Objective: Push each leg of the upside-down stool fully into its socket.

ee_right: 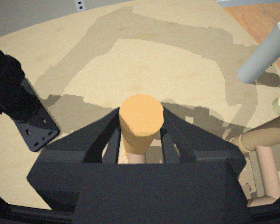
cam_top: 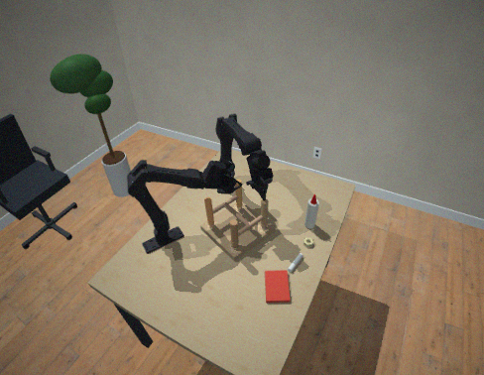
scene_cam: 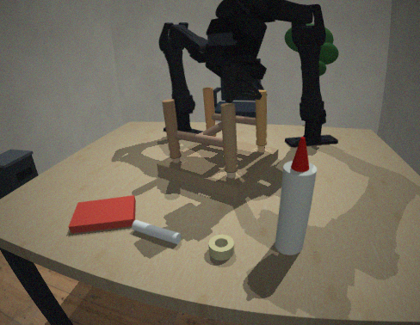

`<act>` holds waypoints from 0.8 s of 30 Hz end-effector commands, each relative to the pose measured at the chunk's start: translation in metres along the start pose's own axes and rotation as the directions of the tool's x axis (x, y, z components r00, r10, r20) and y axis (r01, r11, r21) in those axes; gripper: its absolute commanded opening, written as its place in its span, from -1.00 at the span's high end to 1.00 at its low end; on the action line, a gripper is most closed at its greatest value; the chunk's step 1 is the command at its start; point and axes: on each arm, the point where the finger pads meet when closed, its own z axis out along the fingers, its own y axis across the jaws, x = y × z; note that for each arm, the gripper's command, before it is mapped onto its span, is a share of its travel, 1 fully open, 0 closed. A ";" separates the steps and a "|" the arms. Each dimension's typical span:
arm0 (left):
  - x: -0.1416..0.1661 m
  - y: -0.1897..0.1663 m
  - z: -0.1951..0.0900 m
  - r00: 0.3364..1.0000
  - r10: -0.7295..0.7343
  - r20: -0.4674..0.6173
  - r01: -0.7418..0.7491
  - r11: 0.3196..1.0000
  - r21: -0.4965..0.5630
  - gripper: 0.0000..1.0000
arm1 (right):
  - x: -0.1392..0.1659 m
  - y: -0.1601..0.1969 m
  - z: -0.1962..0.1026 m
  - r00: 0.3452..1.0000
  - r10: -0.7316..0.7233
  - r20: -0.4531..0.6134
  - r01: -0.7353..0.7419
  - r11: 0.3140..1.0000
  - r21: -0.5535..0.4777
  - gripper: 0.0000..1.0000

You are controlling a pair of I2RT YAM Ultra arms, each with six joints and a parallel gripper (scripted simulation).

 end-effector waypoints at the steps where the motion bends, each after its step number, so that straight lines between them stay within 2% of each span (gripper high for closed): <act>1: -0.013 -0.001 -0.025 0.998 0.003 0.059 -0.003 1.000 0.004 1.00 | -0.003 -0.012 -0.001 0.999 -0.035 0.003 0.035 0.999 0.038 0.45; 4: -0.017 -0.003 -0.033 0.997 0.007 0.078 -0.007 1.000 0.007 1.00 | -0.004 -0.015 0.002 0.999 -0.032 0.000 0.032 0.999 0.041 0.45; 7: -0.017 -0.005 -0.026 0.998 0.008 0.060 -0.008 1.000 0.006 1.00 | -0.004 -0.015 0.002 0.999 -0.032 0.000 0.032 0.999 0.041 0.45; 11: -0.020 -0.002 -0.030 0.997 0.004 0.079 -0.004 1.000 0.004 1.00 | -0.004 -0.015 0.002 0.999 -0.032 0.000 0.032 0.999 0.041 0.45; 12: -0.013 -0.003 -0.043 0.998 0.004 0.059 -0.004 1.000 0.006 1.00 | -0.004 -0.015 0.002 0.999 -0.032 0.000 0.032 0.999 0.041 0.45; 14: -0.011 -0.004 -0.051 0.999 0.004 0.054 -0.005 1.000 0.007 1.00 | -0.004 -0.015 0.002 0.999 -0.032 0.000 0.032 0.999 0.041 0.45; 17: -0.019 -0.004 -0.047 0.997 0.005 0.081 -0.006 1.000 0.007 1.00 | -0.004 -0.015 0.002 0.999 -0.032 0.000 0.032 0.999 0.041 0.45; 18: -0.010 -0.003 -0.056 0.999 0.001 0.050 -0.001 1.000 0.006 1.00 | -0.004 -0.015 0.002 0.999 -0.032 0.000 0.032 0.999 0.041 0.45; 22: -0.010 -0.002 -0.075 0.998 -0.001 0.055 0.001 1.000 0.005 1.00 | -0.004 -0.015 0.002 0.999 -0.032 0.000 0.032 0.999 0.041 0.45; 24: -0.019 -0.002 -0.075 0.996 -0.001 0.094 0.001 1.000 0.005 1.00 | -0.004 -0.015 0.002 0.999 -0.032 0.000 0.032 0.999 0.041 0.45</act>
